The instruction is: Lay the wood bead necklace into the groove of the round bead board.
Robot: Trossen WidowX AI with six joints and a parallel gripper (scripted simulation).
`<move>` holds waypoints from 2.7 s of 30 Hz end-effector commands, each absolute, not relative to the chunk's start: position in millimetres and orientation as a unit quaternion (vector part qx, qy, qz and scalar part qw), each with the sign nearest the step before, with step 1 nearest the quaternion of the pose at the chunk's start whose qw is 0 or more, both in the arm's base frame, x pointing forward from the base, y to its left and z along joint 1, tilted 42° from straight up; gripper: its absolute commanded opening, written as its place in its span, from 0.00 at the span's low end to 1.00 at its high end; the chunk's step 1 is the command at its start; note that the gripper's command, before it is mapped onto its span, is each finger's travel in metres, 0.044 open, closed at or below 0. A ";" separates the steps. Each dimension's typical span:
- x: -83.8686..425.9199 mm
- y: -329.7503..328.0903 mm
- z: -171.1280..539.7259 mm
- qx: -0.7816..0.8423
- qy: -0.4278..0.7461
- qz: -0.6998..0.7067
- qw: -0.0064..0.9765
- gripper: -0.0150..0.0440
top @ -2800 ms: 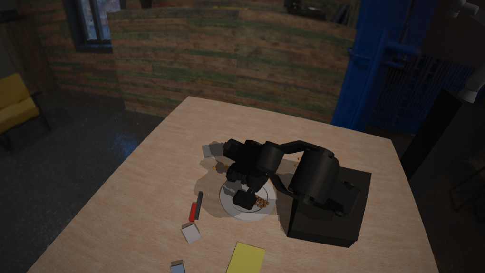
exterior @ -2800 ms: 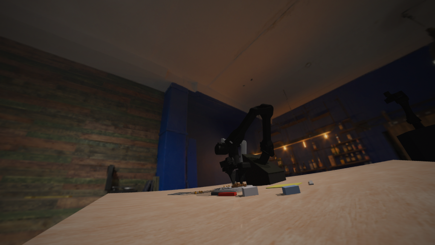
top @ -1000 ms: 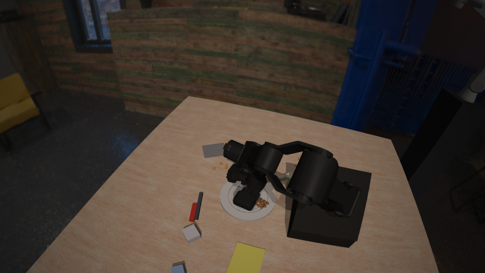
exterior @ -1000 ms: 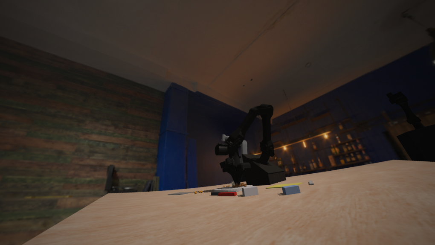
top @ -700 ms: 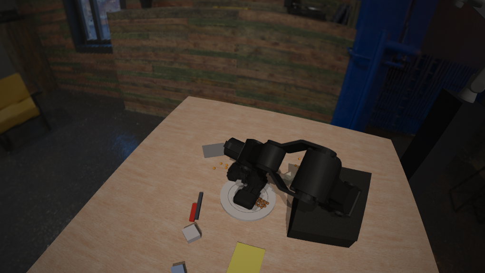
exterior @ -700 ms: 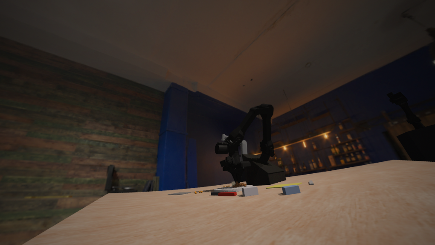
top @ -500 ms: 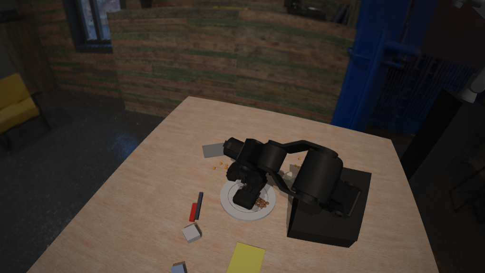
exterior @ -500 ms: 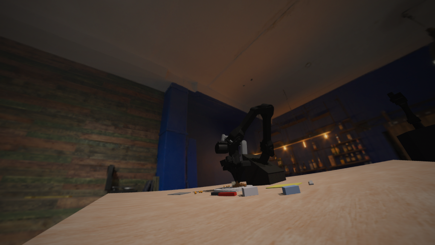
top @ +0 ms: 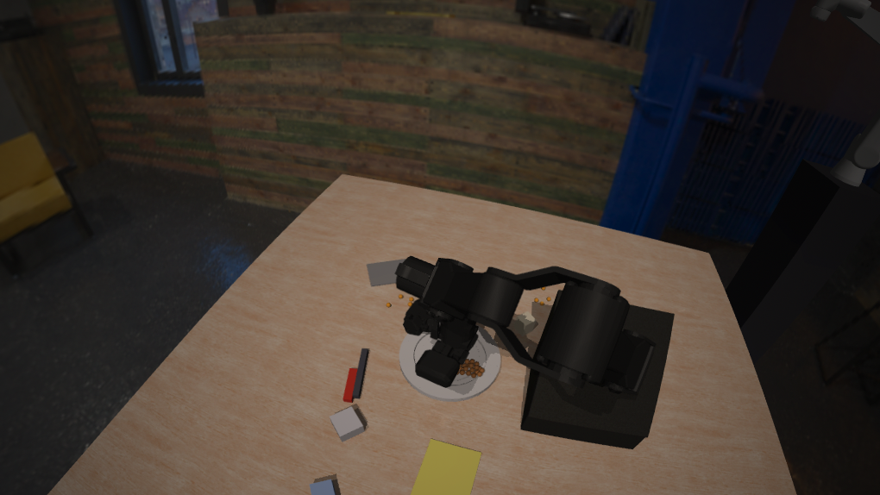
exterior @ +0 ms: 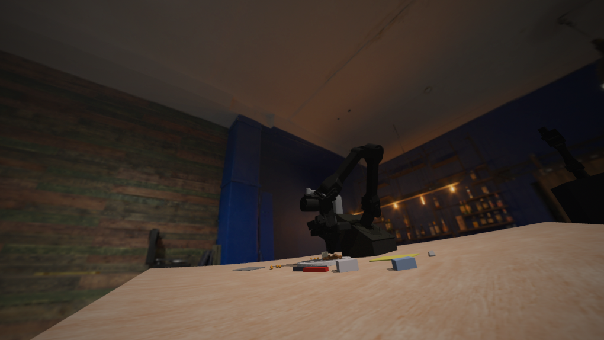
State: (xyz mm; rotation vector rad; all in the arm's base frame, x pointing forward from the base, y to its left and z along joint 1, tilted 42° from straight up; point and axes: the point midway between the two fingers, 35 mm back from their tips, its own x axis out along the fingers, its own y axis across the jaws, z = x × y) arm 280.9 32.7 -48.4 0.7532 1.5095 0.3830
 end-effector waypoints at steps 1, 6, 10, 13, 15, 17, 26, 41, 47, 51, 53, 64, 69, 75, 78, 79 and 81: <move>281.6 37.4 -51.2 0.333 0.664 0.169 0.647 0.25; 281.9 42.7 -57.1 0.333 0.664 0.169 0.647 0.25; 282.0 44.2 -58.7 0.333 0.664 0.169 0.647 0.25; 283.4 41.3 -56.8 0.331 0.663 0.169 0.650 0.30; 283.4 41.3 -56.8 0.331 0.663 0.169 0.650 0.39; 283.4 41.3 -56.8 0.331 0.663 0.169 0.650 0.48; 283.0 40.0 -55.2 0.331 0.663 0.169 0.650 0.88; 281.4 33.4 -47.5 0.333 0.664 0.169 0.647 1.00; 281.4 33.4 -47.5 0.333 0.664 0.169 0.647 1.00; 281.4 33.4 -47.5 0.333 0.664 0.169 0.647 1.00; 281.4 33.4 -47.5 0.333 0.664 0.169 0.647 1.00; 278.5 29.6 -47.4 0.323 0.662 0.179 0.653 0.91; 258.6 7.1 -46.3 0.256 0.641 0.243 0.681 0.90; 257.8 6.3 -46.2 0.253 0.640 0.246 0.682 0.90; 258.1 8.5 -48.8 0.253 0.640 0.246 0.682 0.90; 258.3 10.5 -51.0 0.254 0.640 0.246 0.682 0.90; 258.6 16.1 -57.1 0.254 0.640 0.246 0.682 0.90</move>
